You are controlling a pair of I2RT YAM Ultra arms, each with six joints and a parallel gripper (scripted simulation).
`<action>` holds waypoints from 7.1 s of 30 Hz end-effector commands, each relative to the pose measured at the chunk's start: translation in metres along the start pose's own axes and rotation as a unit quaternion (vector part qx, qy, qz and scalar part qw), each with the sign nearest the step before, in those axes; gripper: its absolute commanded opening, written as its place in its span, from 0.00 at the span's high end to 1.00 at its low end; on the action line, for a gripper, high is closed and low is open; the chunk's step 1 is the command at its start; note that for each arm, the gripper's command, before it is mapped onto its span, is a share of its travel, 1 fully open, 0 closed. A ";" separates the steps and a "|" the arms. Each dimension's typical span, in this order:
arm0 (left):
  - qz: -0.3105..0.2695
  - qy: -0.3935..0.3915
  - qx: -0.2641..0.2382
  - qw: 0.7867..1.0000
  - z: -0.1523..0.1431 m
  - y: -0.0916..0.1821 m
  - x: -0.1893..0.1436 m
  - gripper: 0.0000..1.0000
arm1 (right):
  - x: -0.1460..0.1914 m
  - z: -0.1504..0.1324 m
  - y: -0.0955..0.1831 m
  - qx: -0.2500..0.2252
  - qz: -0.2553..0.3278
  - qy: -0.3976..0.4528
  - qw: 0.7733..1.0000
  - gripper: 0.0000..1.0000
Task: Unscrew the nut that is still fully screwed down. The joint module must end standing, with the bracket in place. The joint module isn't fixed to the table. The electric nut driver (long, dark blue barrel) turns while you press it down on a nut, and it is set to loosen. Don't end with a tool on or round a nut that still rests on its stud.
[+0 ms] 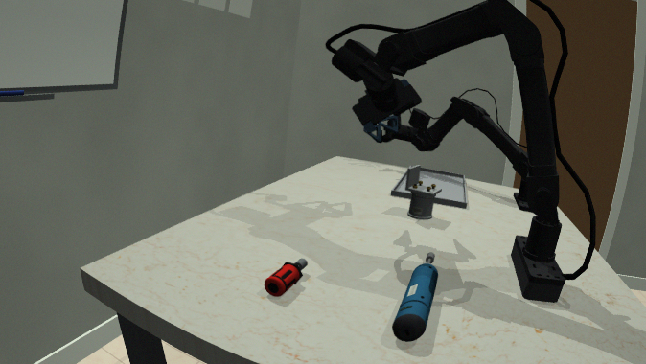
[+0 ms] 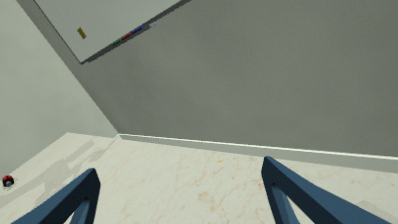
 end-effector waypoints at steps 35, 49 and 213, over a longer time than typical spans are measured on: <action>0.000 -0.008 -0.004 1.000 0.004 0.002 -0.003 0.35 | 0.002 0.006 -0.001 -0.003 0.002 0.007 1.000 0.00; 0.000 -0.008 -0.004 1.000 0.004 0.002 -0.003 0.35 | 0.002 0.006 -0.001 -0.003 0.002 0.007 1.000 0.00; 0.504 0.776 -0.232 0.300 -0.301 0.343 0.104 0.35 | 0.139 -0.015 -0.190 -0.018 -0.090 -0.096 0.991 0.14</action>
Point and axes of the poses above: on each arm, the point where the finger pads meet when closed, its own y axis back along the fingers, its own x axis across the jaws, z = x × y, the point moved 1 cm from there along y, back along the fingers, and after that the axes turned 4 degrees about y, right-handed, at the moved point
